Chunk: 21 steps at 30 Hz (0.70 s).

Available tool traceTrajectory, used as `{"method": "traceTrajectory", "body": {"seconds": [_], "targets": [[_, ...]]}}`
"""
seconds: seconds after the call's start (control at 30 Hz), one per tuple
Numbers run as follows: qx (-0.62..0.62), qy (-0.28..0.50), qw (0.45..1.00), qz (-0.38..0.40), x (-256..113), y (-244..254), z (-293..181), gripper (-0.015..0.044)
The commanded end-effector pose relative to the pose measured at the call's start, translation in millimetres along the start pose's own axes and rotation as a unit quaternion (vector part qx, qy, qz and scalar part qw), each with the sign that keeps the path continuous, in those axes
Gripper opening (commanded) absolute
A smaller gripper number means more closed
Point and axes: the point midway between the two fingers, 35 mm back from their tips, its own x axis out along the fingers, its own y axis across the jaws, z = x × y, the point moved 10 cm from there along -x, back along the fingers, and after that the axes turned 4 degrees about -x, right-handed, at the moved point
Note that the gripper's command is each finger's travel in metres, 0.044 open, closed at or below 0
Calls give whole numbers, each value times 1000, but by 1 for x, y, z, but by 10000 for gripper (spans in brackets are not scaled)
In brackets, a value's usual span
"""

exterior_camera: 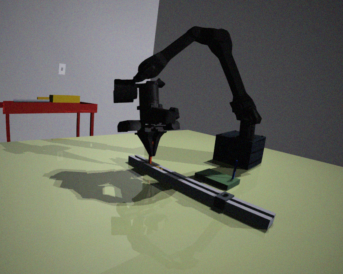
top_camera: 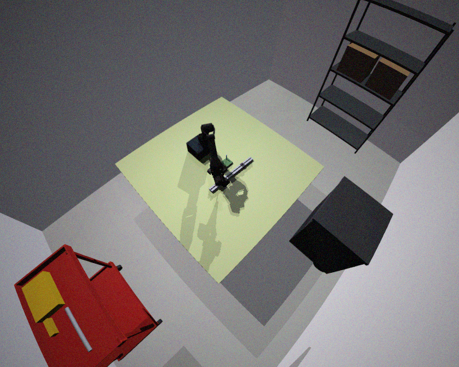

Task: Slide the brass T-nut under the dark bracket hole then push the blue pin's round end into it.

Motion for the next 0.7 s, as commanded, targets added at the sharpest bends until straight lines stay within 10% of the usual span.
{"method": "traceTrajectory", "body": {"seconds": [0.0, 0.67], "targets": [[1, -4, 1000, 2, 3, 1, 6, -150], [1, -6, 1000, 1, 10, -1, 34, -150]]}}
